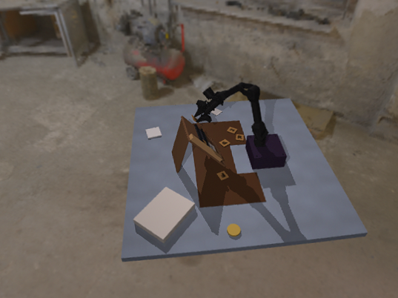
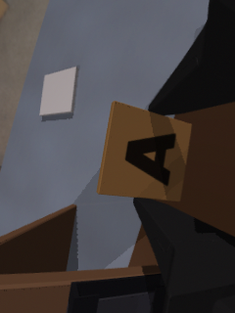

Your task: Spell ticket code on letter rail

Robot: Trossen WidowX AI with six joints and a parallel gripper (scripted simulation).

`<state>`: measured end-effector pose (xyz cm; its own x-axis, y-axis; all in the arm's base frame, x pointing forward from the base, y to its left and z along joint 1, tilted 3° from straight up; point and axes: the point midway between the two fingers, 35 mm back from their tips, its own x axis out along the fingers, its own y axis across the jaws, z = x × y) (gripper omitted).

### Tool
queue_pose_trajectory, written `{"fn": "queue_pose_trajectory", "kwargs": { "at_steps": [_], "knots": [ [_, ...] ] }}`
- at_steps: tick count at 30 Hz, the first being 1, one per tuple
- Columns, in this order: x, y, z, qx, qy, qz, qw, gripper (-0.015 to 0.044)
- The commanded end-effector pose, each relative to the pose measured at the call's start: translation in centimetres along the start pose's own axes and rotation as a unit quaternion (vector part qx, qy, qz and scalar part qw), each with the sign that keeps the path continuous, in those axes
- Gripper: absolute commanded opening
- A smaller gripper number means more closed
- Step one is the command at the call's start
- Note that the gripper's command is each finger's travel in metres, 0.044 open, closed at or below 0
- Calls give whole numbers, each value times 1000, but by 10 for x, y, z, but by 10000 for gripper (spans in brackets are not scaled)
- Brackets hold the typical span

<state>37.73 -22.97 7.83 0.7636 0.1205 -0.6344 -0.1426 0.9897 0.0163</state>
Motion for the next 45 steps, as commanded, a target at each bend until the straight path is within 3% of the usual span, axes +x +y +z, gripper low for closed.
{"fn": "queue_pose_trajectory", "kwargs": {
  "at_steps": [1, 45],
  "knots": [
    [-1, 2, 0, 2, 0, -2, 1000, 0],
    [-1, 26, 1, 3, 0, -2, 1000, 0]
  ]
}}
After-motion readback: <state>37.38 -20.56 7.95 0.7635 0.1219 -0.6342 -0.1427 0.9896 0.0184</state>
